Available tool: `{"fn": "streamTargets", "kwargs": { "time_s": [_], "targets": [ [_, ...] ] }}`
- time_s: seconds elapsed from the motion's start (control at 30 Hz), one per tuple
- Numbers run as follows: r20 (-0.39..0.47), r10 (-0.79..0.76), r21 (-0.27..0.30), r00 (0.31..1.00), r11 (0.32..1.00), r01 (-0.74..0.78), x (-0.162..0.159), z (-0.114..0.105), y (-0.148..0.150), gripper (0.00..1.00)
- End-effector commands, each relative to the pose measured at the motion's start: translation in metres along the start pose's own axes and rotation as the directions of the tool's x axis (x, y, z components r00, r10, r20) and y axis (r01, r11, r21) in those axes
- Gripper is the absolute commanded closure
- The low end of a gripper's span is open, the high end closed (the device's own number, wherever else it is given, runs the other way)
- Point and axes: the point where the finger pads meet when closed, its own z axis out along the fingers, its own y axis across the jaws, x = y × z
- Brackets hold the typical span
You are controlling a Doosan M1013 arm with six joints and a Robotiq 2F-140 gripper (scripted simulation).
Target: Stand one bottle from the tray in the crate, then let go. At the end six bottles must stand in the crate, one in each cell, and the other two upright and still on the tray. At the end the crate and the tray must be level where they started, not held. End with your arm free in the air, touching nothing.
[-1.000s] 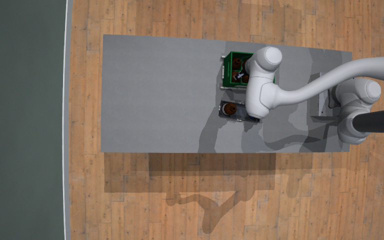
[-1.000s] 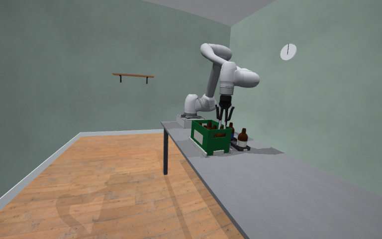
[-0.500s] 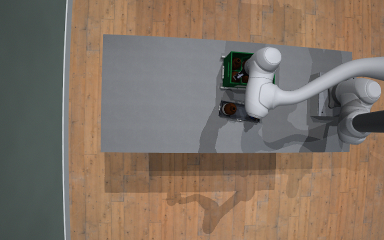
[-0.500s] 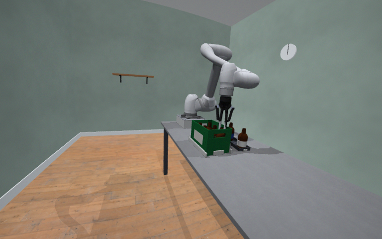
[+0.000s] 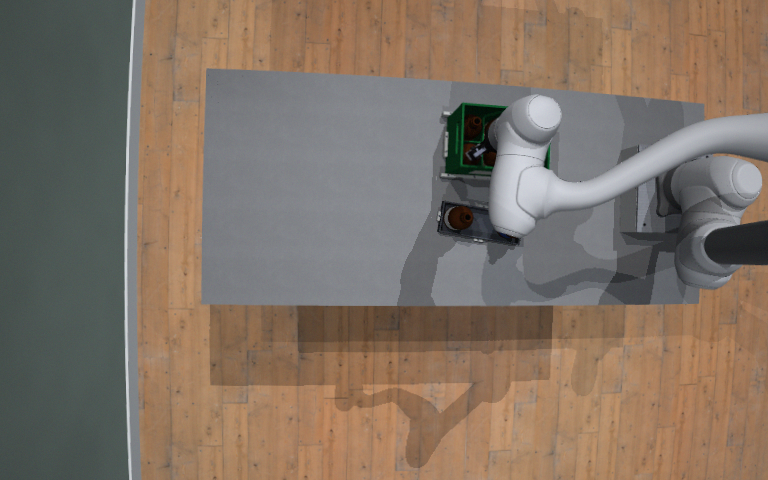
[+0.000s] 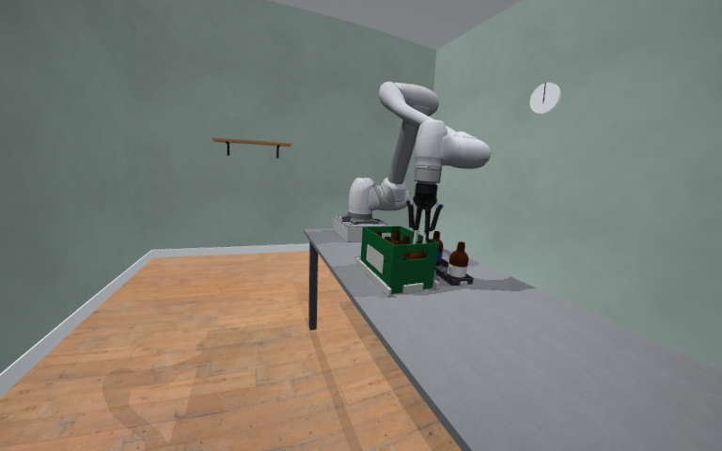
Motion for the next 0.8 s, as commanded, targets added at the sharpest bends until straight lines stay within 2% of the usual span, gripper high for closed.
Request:
{"fn": "streamTargets", "kwargs": {
  "time_s": [0.0, 0.77],
  "targets": [
    [0.0, 0.0, 0.0, 1.0, 1.0, 0.0, 0.0, 0.0005, 0.0, 1.0],
    [0.0, 0.0, 0.0, 1.0, 1.0, 0.0, 0.0, 0.0022, 0.0, 1.0]
  ]
}}
